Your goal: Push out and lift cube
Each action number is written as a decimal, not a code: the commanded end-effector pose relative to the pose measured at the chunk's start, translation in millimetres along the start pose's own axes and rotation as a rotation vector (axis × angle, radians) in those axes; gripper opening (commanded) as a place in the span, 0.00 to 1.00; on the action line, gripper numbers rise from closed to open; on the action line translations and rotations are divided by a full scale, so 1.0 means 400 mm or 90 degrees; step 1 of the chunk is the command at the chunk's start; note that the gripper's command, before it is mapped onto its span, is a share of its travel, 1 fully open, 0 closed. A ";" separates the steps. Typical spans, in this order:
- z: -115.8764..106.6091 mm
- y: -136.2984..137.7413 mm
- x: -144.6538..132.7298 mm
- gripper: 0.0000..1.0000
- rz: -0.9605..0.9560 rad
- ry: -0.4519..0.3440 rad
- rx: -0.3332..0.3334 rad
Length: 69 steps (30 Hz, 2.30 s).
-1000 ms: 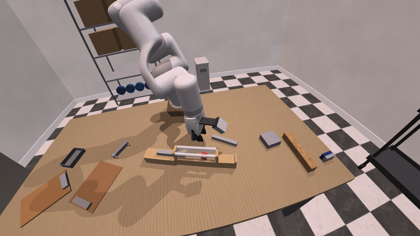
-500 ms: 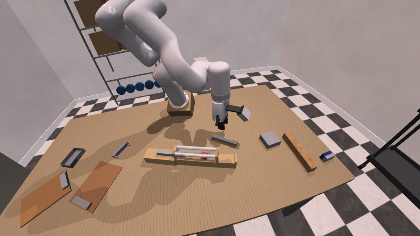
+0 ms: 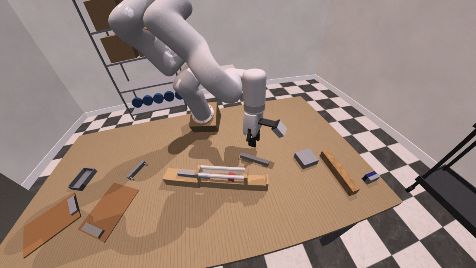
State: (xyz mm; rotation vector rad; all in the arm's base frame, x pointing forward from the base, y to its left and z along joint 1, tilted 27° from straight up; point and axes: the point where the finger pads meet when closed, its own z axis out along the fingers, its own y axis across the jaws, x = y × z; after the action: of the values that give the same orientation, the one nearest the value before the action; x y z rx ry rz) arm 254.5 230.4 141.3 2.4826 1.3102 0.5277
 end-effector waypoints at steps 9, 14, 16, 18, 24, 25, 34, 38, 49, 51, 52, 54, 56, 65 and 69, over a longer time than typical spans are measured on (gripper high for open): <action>-0.002 0.000 0.003 0.38 0.000 0.002 0.000; -0.002 0.000 0.003 0.38 0.000 0.002 0.000; -0.002 0.000 0.003 0.38 0.000 0.002 0.000; -0.002 0.000 0.003 0.38 0.000 0.002 0.000; -0.001 0.000 0.003 0.38 0.000 0.002 0.000; 0.003 0.000 0.003 0.38 0.000 0.002 0.000; 0.138 0.000 0.005 0.38 0.000 0.002 0.000; 0.195 0.000 0.006 0.38 0.000 0.002 0.000; 0.225 0.000 0.006 0.38 0.000 0.002 0.000; 0.229 0.000 0.006 0.38 0.000 0.002 0.000; 0.232 0.000 0.006 0.38 0.000 0.002 0.000; 0.241 0.000 0.006 0.38 0.000 0.002 0.000; 0.247 0.000 0.006 0.38 0.000 0.002 0.000; 0.285 0.000 0.006 0.38 0.000 0.002 0.000; 0.287 0.000 0.006 0.38 0.000 0.002 0.000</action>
State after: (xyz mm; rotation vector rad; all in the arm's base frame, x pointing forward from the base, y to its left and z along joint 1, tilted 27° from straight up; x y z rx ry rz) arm 305.5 222.5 38.9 2.4833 1.3106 0.5250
